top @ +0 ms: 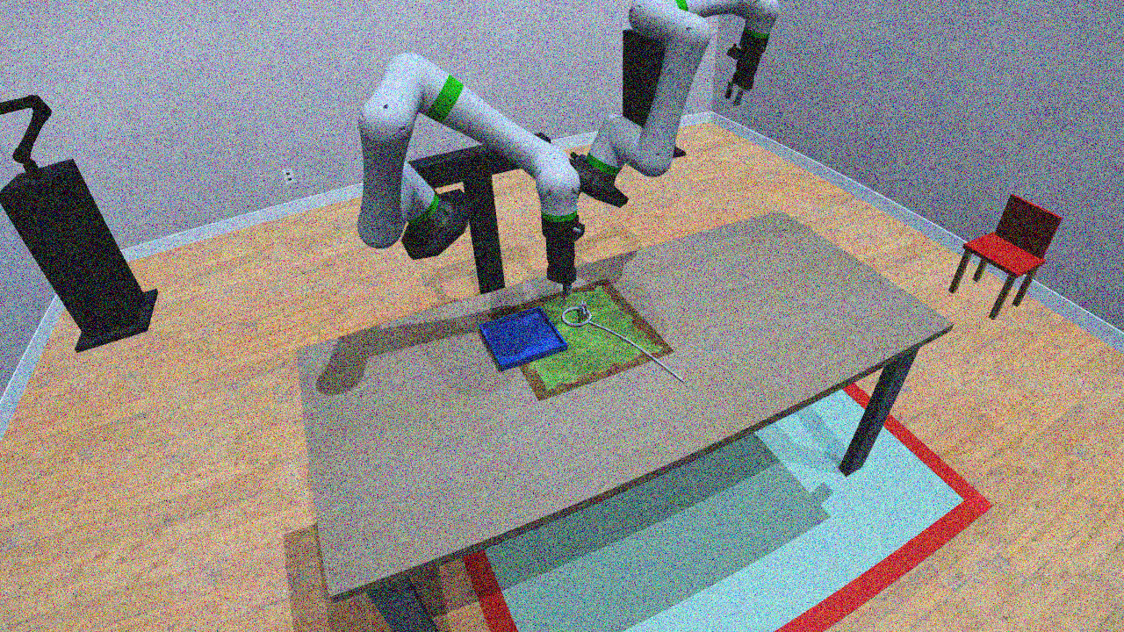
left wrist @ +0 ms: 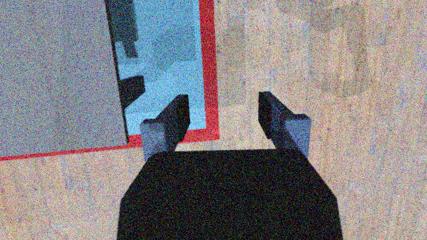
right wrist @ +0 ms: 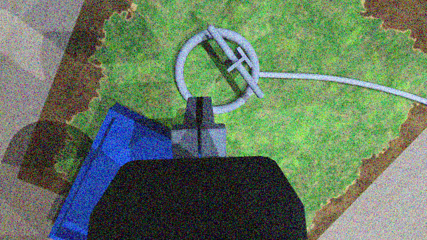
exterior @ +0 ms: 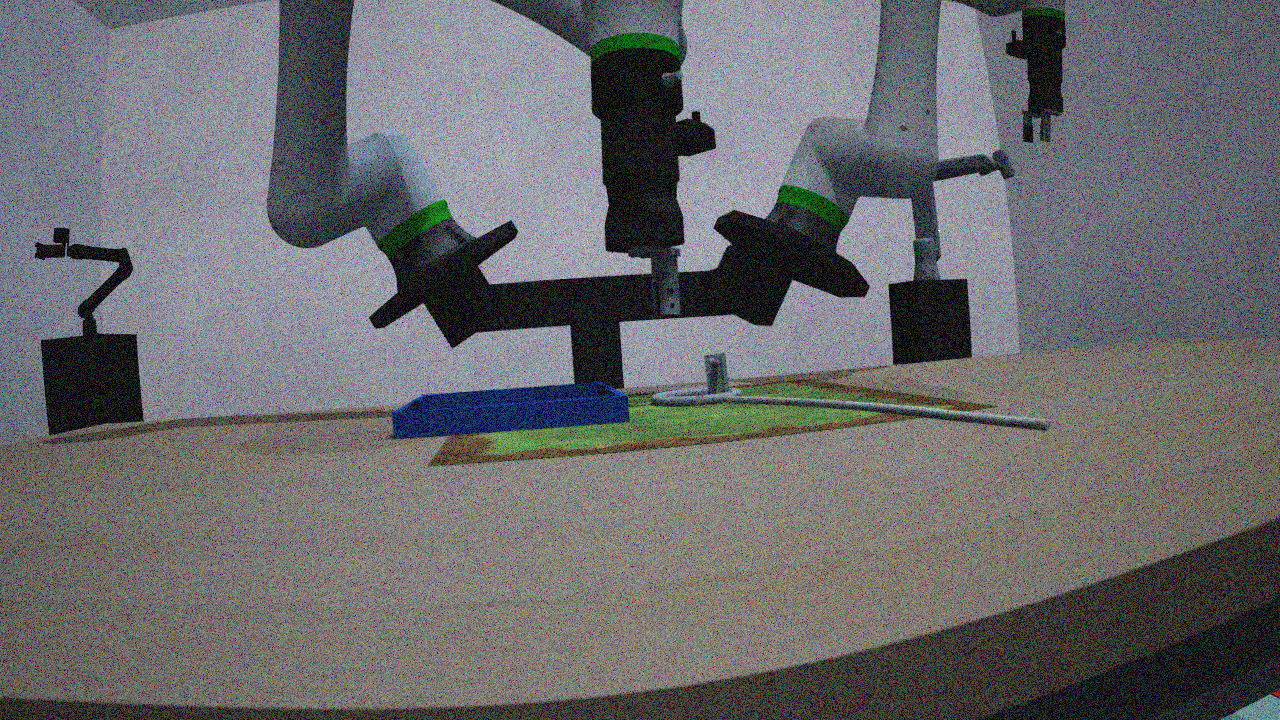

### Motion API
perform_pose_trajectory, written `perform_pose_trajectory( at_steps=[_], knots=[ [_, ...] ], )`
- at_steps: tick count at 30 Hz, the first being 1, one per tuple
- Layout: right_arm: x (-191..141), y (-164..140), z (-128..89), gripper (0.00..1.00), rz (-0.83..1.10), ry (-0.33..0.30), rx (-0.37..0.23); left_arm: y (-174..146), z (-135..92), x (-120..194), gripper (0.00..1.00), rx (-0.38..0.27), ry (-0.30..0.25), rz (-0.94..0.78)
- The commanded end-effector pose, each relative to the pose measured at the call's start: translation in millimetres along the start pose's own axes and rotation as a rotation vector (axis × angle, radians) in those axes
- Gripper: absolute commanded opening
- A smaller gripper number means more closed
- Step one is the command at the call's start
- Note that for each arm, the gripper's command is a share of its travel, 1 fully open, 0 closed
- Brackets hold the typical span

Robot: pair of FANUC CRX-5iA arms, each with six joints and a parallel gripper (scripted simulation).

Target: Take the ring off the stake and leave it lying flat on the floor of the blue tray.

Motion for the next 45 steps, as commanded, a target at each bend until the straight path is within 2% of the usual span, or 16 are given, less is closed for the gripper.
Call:
perform_pose_trajectory(
  at_steps=[1, 2, 3, 5, 6, 11, 45],
  knots=[
    [-8.0, 12.7, -1.5, 0.00, -0.234, -0.002, 0.020, 0.2, -1.0, -0.1, 1.00, -0.002, 0.000, 0.000],
    [-8.0, 12.7, -1.5, 0.00, -0.234, -0.002, 0.020, 0.2, -1.0, -0.1, 1.00, -0.002, 0.000, 0.000],
    [-8.4, 13.4, -1.5, 0.00, -0.365, 0.000, 0.021, 0.2, -1.0, -0.1, 1.00, -0.002, 0.000, 0.000],
    [-8.6, 13.8, -1.5, 0.00, -0.441, 0.001, 0.024, 0.2, -1.0, -0.1, 1.00, -0.002, 0.000, 0.000],
    [-8.6, 13.8, -1.5, 0.32, -0.482, 0.001, 0.026, 0.2, -1.0, -0.1, 1.00, -0.002, 0.000, 0.000],
    [-8.1, 14.3, -1.4, 0.32, -0.663, -0.006, 0.046, 0.2, -1.0, -0.1, 1.00, -0.002, 0.000, 0.000],
    [-8.1, 14.2, 0.5, 0.32, -0.663, -0.006, 0.046, 0.2, -1.0, -0.1, 1.00, -0.002, 0.000, 0.000]
  ],
)
Point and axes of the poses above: on each arm, the point where the finger pads meet when closed, its own z axis out along the fingers, its own x axis across the jaws, y = z × x, the point moved 3 cm from there along -z, back along the fingers, and after that the axes turned 10 degrees about z, right-handed, at the moved point
